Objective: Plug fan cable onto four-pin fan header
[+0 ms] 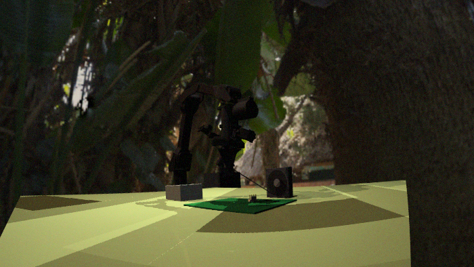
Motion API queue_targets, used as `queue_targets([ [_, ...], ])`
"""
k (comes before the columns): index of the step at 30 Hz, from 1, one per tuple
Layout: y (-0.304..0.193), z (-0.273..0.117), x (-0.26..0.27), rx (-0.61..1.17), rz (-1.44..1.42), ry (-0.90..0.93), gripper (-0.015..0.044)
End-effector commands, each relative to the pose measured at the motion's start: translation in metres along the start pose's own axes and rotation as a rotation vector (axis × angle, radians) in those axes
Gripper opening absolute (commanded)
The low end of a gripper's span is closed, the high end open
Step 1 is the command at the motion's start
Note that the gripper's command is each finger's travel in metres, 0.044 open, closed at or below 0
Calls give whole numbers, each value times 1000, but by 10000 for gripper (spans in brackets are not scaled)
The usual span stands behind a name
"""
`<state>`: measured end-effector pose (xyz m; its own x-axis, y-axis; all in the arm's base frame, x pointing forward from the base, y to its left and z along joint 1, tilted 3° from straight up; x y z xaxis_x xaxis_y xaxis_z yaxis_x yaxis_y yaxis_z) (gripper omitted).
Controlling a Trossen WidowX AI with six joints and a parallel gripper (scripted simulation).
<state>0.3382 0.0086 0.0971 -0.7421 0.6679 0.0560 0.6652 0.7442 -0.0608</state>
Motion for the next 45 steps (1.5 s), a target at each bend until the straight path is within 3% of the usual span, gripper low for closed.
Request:
queue_targets([
  [1, -5, -2, 2, -25, -149, -48, 0],
  [11, -6, -1, 2, -39, -195, -60, 0],
  [45, 7, 36, -20, -379, -91, -55, 0],
])
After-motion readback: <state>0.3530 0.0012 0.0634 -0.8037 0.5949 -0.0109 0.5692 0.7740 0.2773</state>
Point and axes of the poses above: the point midway between the two fingers, 35 mm back from their tips, its own z axis out along the fingers, its own x axis across the jaws, y = z × x, the point moved 1 cm from there along -z, back along the fingers, and after that the axes turned 15 degrees about -z, right-handed, at the moved point
